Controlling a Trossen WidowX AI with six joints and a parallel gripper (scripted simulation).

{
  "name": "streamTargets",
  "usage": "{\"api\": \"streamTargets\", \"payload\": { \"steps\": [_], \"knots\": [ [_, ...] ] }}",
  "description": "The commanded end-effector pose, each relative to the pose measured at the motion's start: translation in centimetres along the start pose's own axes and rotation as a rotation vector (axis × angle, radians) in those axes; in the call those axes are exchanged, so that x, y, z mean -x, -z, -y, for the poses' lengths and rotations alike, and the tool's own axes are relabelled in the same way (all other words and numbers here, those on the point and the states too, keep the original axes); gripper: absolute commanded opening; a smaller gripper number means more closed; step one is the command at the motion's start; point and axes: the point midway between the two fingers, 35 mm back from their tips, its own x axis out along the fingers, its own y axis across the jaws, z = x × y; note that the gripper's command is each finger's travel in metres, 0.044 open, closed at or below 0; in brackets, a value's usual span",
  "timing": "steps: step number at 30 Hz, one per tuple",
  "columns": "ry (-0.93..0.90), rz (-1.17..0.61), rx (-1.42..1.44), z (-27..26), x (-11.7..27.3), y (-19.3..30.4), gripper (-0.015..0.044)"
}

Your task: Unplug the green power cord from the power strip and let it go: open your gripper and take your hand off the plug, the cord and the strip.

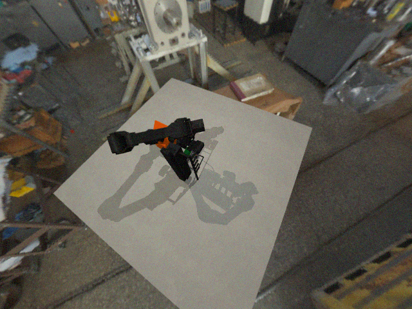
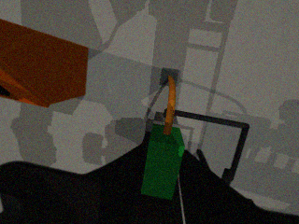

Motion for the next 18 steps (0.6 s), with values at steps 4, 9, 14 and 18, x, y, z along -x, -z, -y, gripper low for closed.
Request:
{"api": "streamTargets", "payload": {
  "steps": [4, 9, 14, 18],
  "knots": [
    [0.003, 0.01, -0.002, 0.2, 0.2, -1.5, 0.0],
    [0.003, 0.01, -0.001, 0.2, 0.2, -2.3, 0.0],
    [0.003, 0.011, 0.0, 0.3, 0.3, -3.1, 0.0],
    [0.004, 0.011, 0.0, 0.2, 0.4, -3.7, 0.0]
  ]
}}
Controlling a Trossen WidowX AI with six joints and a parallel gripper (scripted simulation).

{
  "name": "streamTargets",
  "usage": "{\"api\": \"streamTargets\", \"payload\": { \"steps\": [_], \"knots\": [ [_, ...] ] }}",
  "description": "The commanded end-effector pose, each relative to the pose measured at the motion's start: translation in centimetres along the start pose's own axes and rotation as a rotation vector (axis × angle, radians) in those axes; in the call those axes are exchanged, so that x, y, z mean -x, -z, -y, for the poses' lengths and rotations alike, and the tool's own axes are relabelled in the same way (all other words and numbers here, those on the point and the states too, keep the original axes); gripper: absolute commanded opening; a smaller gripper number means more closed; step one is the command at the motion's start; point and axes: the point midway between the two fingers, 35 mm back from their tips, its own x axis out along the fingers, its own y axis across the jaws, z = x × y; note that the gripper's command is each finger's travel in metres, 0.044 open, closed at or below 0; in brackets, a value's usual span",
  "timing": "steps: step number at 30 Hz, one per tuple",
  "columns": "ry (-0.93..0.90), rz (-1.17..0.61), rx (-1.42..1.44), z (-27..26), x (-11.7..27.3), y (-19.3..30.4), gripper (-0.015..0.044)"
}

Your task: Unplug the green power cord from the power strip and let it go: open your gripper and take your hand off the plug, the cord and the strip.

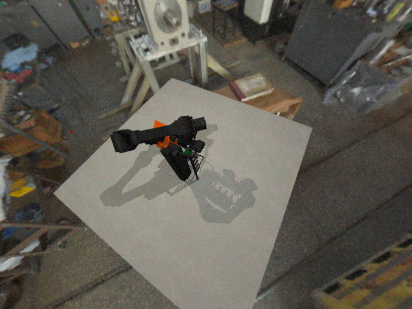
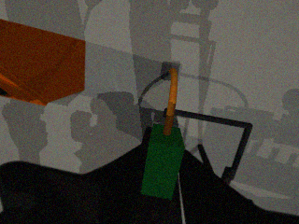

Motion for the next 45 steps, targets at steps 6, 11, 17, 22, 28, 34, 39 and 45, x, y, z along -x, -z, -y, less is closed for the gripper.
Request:
{"api": "streamTargets", "payload": {
  "steps": [6, 11, 17, 22, 28, 34, 39, 45],
  "knots": [
    [0.006, 0.082, 0.003, 0.1, 1.3, -4.2, 0.0],
    [0.007, 0.082, 0.003, 0.0, 1.5, -4.9, 0.0],
    [0.007, 0.081, 0.003, -0.1, 1.7, -5.9, 0.0],
    [0.007, 0.077, 0.004, -0.2, 1.0, -5.0, 0.0105],
    [0.007, 0.077, 0.004, -0.2, 1.0, -5.0, 0.0263],
    [0.007, 0.079, 0.004, -0.1, 1.5, -6.3, 0.042],
    [0.007, 0.081, 0.003, -0.3, 2.7, -10.7, 0.044],
    [0.007, 0.081, 0.003, -0.3, 2.8, -10.9, 0.044]
  ]
}}
